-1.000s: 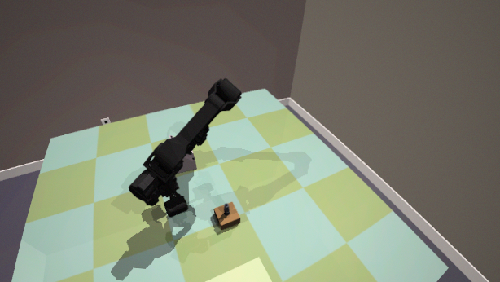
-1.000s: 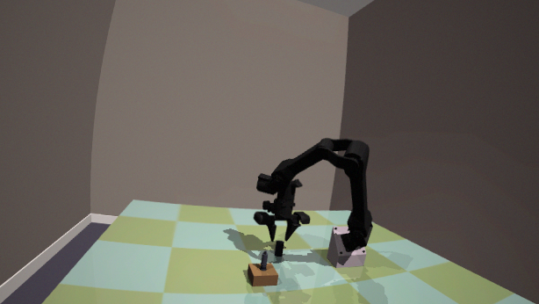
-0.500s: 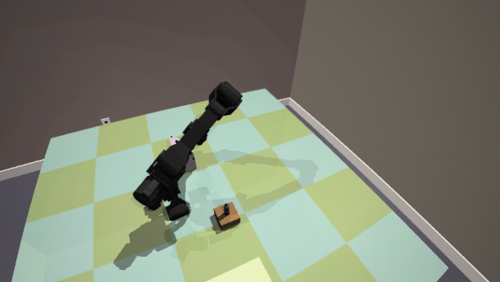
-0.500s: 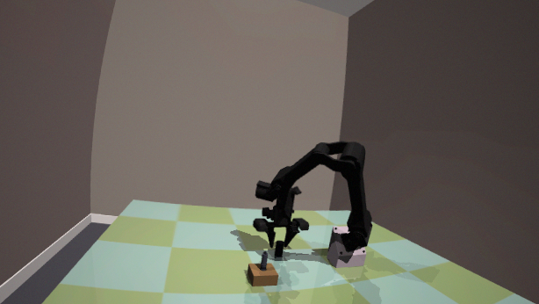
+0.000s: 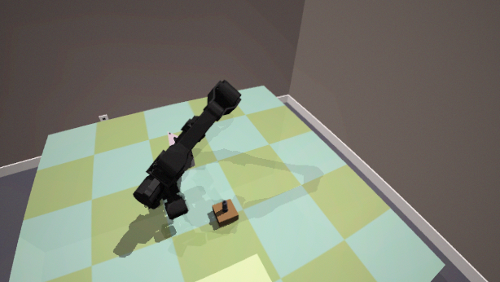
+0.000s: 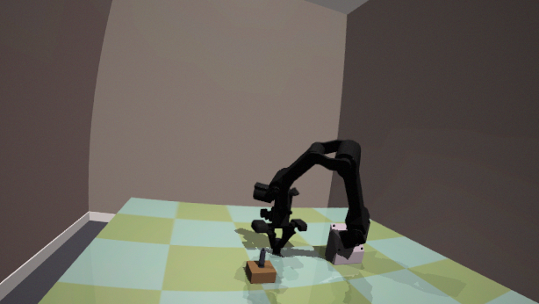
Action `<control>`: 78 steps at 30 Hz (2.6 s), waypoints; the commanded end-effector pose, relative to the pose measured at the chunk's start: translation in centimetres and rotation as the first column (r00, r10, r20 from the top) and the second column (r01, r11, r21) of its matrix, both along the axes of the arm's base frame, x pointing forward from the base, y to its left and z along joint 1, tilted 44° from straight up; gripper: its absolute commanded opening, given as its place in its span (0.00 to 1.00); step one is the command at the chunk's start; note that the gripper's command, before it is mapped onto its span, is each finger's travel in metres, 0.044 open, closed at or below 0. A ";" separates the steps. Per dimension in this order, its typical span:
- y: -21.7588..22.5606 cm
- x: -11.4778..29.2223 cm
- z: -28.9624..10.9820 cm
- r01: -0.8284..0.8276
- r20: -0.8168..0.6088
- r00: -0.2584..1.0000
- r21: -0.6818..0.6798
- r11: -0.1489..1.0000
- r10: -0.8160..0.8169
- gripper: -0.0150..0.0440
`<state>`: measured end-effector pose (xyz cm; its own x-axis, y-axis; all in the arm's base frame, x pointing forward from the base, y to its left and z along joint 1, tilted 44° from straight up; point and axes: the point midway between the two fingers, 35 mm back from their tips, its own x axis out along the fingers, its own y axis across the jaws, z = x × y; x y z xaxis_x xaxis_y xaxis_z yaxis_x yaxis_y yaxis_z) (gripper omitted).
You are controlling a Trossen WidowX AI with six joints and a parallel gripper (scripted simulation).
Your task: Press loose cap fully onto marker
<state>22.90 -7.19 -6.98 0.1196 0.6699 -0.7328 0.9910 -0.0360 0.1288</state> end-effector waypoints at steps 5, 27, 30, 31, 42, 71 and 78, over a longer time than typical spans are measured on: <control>0.1 0.0 -0.1 0.002 -0.003 1.000 0.005 1.000 -0.002 0.43; -3.9 -0.7 4.2 0.003 -0.004 1.000 0.002 1.000 -0.003 0.25; -4.1 -0.7 4.4 0.003 -0.004 1.000 0.002 1.000 -0.003 0.25; -4.0 -0.5 4.6 0.003 -0.004 1.000 0.002 1.000 -0.003 0.25; -3.1 3.2 8.6 0.004 -0.005 1.000 -0.010 1.000 -0.004 0.25; 2.8 8.9 19.2 0.002 -0.001 1.000 0.008 1.000 -0.002 0.25; 3.2 8.9 18.8 0.002 -0.001 1.000 0.008 1.000 -0.002 0.25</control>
<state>31.89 -4.30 11.96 0.1239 0.6721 -0.7300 0.9905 -0.0391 0.1321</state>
